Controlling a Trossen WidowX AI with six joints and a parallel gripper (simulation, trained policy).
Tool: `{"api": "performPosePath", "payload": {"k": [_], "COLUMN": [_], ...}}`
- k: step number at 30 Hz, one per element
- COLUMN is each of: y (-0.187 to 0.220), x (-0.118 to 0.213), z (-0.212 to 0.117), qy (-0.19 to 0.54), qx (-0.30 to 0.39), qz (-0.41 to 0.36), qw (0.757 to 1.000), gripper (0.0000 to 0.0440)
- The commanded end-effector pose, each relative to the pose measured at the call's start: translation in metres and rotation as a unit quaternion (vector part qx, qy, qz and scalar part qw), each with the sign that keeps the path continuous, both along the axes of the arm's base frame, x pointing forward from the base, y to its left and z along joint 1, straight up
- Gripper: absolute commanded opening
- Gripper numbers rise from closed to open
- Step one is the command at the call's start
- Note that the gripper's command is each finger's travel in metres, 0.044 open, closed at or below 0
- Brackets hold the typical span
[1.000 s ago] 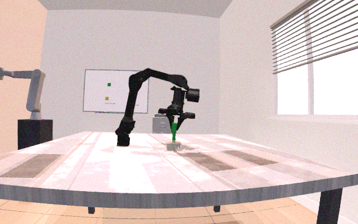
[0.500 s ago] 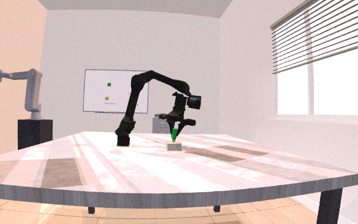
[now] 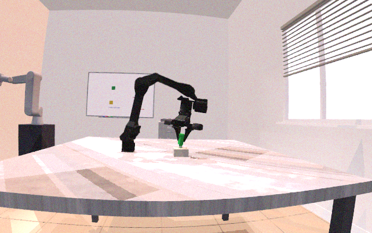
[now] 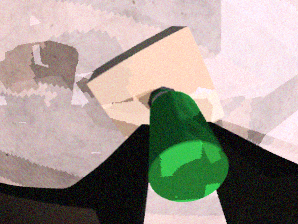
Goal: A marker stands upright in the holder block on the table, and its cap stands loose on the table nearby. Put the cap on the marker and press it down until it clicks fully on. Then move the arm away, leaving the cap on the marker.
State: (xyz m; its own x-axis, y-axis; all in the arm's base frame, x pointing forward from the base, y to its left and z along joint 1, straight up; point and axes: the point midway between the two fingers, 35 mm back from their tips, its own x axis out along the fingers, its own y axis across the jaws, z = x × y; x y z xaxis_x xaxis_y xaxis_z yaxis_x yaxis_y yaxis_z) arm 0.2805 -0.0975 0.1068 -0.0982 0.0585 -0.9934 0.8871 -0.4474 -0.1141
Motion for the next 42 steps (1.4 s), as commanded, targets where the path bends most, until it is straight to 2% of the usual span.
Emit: {"api": "performPosePath", "payload": {"k": [1, 15, 18, 20, 32, 37, 42], "y": [0.003, 0.003, 0.003, 0.003, 0.005, 0.009, 0.010], "x": [-0.005, -0.005, -0.006, -0.006, -0.013, -0.020, -0.023], "z": [-0.019, -0.023, -0.025, -0.027, -0.029, -0.028, -0.027], "qy": [0.022, 0.020, 0.023, 0.022, 0.033, 0.041, 0.037], "qx": [0.012, 0.011, 0.010, 0.009, 0.016, 0.024, 0.025], "qz": [0.005, 0.012, 0.013, 0.017, 0.018, 0.020, 0.021], "qw": [1.000, 1.000, 1.000, 1.000, 0.999, 0.999, 0.999], "gripper": [0.0004, 0.0009, 0.0088, 0.0089, 0.0167, 0.0240, 0.0357]}}
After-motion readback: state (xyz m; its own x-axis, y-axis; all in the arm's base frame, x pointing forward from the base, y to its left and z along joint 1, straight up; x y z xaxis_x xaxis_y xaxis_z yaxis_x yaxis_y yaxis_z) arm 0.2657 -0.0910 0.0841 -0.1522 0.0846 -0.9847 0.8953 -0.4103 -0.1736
